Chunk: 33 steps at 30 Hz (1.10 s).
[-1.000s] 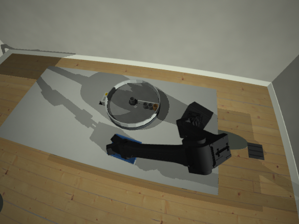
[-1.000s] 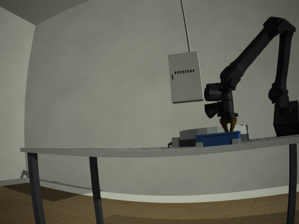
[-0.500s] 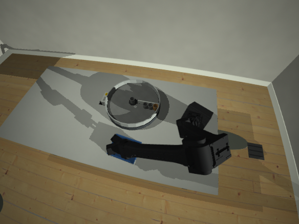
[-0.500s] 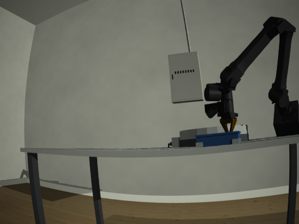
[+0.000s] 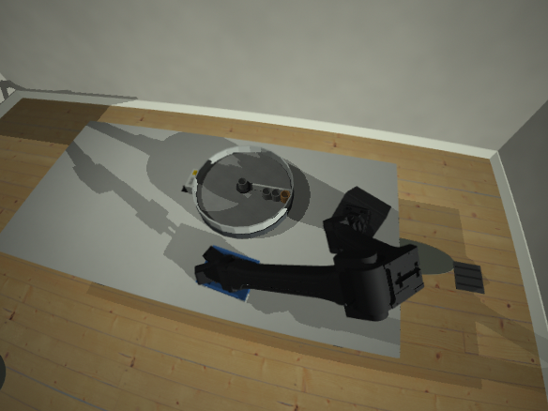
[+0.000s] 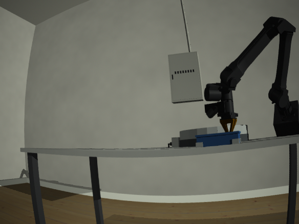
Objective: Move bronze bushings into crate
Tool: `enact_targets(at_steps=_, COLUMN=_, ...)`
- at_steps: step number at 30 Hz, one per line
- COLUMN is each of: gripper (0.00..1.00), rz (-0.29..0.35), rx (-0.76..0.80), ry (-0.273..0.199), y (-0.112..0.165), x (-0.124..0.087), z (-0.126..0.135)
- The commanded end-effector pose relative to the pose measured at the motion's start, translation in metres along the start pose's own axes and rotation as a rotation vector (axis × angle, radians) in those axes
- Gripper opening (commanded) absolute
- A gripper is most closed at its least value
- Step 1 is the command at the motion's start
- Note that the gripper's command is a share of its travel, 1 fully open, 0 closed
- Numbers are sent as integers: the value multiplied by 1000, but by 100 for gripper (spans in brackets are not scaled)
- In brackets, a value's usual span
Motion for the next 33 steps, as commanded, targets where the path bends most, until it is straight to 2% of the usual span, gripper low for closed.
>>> enact_targets(at_steps=1, gripper=0, rz=12, rx=3, ry=9, y=3, x=7, z=0)
enact_targets(at_steps=4, gripper=0, rz=12, rx=3, ry=9, y=3, x=7, z=0)
enact_targets(at_steps=5, gripper=16, rz=12, rx=3, ry=9, y=3, x=7, z=0)
enact_targets(at_steps=33, gripper=16, rz=13, rx=3, ry=9, y=3, x=7, z=0)
Point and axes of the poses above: the point where the finger pads meet when closed, its own x axis out along the fingers, its own z axis across the jaws, y = z × x, the point moved 2 cm from there along -x, back along the fingers, and after that the axes turned 15 degrees about x, right-handed, at the moved point
